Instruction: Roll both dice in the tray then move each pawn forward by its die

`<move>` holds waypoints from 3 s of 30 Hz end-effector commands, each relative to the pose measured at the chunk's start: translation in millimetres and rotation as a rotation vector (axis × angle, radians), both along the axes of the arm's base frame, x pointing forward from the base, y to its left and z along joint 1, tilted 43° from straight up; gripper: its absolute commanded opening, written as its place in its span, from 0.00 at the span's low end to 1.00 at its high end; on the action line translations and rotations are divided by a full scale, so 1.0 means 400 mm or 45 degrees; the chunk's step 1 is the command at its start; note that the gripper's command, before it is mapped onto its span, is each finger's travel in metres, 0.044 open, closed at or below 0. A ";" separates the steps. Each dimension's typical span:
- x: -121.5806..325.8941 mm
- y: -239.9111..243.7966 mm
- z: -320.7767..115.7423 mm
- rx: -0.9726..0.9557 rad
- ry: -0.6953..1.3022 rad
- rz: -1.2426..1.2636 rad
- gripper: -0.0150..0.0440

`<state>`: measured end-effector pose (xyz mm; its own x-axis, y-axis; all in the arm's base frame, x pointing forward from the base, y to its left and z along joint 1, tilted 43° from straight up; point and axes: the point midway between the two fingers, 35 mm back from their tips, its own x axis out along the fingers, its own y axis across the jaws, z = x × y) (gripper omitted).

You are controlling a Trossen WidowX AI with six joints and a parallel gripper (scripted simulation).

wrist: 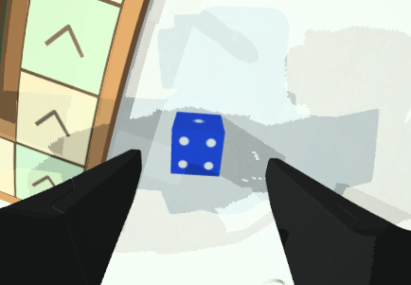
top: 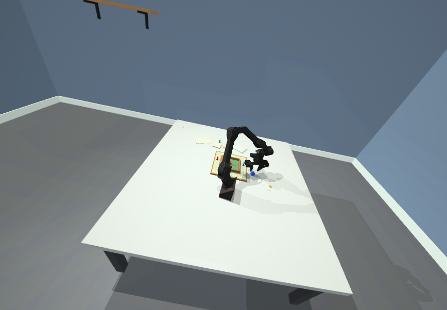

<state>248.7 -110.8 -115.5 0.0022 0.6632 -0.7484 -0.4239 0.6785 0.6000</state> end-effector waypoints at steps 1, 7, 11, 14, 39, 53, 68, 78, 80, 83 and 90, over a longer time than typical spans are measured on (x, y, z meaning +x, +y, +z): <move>-0.008 0.022 -0.018 0.019 0.018 -0.005 0.72; -0.008 0.038 -0.036 0.019 0.018 -0.005 0.72; -0.009 0.049 -0.047 0.020 0.018 -0.005 0.72; -0.009 0.053 -0.052 0.020 0.017 -0.005 0.72; 0.007 -0.053 0.054 0.013 0.019 -0.006 0.25; -0.003 -0.145 0.184 0.014 0.037 -0.024 0.25; 0.035 -0.069 0.231 0.003 0.394 -0.428 0.25; 0.069 -0.018 0.259 -0.002 0.623 -0.692 0.25; 0.075 -0.008 0.265 -0.003 0.668 -0.744 0.25; 0.075 0.010 0.275 -0.002 0.742 -0.828 0.25; 0.061 0.054 0.298 0.003 0.924 -1.029 0.25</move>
<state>275.7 -98.4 -1.2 -0.0067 0.6620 -0.7495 0.5289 0.6385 0.5592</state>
